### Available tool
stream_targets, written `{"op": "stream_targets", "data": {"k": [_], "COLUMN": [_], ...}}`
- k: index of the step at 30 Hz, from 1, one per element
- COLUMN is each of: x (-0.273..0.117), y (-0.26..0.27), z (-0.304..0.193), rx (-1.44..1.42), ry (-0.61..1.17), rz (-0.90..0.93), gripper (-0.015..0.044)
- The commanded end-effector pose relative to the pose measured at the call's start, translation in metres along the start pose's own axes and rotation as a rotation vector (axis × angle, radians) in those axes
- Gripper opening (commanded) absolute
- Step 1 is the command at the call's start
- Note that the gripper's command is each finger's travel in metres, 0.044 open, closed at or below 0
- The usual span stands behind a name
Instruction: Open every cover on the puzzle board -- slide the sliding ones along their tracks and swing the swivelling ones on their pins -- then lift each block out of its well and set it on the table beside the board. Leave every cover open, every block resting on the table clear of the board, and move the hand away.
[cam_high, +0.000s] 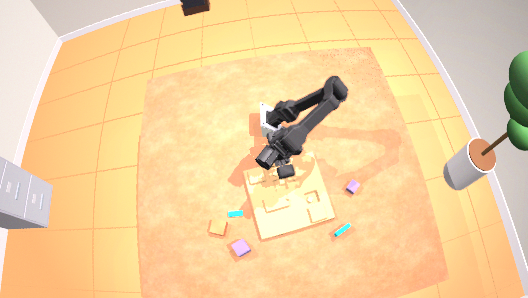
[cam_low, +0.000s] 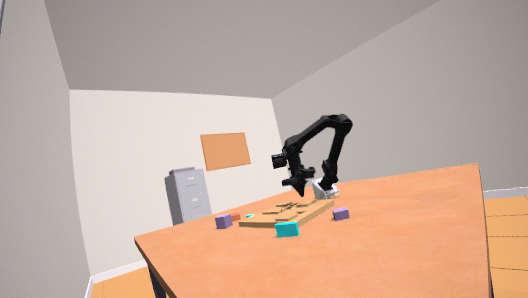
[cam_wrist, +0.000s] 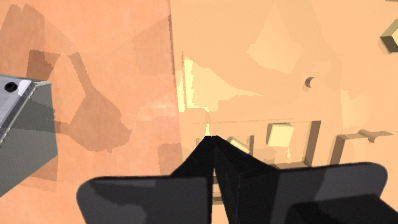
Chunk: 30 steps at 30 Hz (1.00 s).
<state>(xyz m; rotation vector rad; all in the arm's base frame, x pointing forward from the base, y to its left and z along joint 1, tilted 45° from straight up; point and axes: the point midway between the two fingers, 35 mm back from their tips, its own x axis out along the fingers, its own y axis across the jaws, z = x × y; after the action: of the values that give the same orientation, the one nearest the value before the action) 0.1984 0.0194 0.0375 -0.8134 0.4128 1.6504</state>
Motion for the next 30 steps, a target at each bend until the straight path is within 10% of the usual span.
{"op": "stream_targets", "data": {"k": [1, 16, 30], "x": [-0.007, -0.019, -0.033], "y": [-0.002, -0.002, -0.053], "z": [-0.001, -0.001, -0.038], "rx": [-0.010, 0.065, 1.416], "ry": [0.009, 0.000, 0.003], "rz": [0.000, 0.000, -0.006], "gripper": [0.0000, 0.0000, 0.0000]}}
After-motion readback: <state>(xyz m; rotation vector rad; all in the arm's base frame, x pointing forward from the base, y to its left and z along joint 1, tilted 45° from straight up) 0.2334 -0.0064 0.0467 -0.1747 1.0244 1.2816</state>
